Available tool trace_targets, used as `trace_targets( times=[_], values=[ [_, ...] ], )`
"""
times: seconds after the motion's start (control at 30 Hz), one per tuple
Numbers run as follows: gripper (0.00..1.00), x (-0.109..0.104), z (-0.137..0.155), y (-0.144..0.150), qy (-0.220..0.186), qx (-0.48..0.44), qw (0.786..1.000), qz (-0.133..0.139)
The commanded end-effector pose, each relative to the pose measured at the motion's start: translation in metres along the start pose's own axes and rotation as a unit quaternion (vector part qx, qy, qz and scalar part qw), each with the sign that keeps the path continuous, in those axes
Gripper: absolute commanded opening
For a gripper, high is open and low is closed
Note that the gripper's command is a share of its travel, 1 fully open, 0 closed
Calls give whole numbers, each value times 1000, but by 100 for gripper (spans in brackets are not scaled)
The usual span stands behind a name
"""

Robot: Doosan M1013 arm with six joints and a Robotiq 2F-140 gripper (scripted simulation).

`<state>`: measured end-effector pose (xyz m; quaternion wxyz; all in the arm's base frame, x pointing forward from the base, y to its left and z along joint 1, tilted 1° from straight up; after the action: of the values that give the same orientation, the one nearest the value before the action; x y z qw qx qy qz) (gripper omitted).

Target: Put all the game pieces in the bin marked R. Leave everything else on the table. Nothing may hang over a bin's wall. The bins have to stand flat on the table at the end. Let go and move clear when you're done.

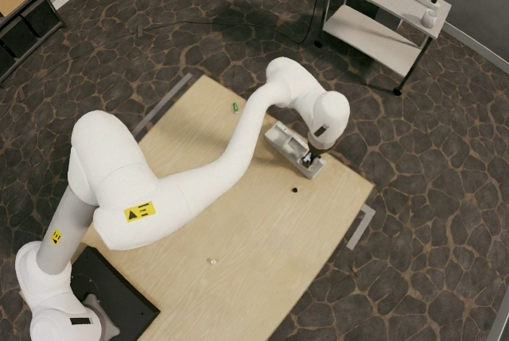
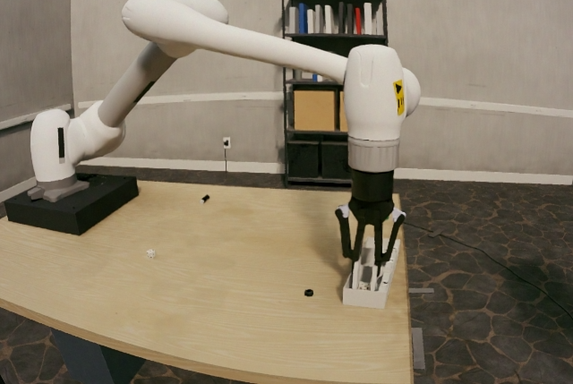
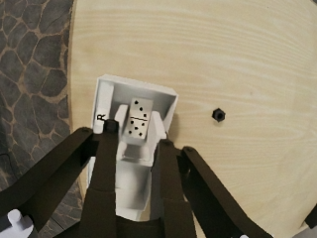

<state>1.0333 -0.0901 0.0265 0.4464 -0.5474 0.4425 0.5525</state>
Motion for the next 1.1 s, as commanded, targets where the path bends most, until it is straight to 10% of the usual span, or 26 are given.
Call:
trace_targets(
  times=[0.0,1.07],
  values=[
    [27,-2,0,-1,0,0,1000,-1],
    [27,-45,0,0,0,0,1000,-1]
  ],
)
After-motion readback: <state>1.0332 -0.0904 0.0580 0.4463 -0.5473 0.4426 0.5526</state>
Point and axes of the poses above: the point where the finger pads meet when closed, its own x axis out along the fingers, its own y axis across the jaws, z = x × y, the point moved 5 cm from there along -x, back along the fingers, and after that the axes turned 11 degrees about -x, right-handed, at the moved point
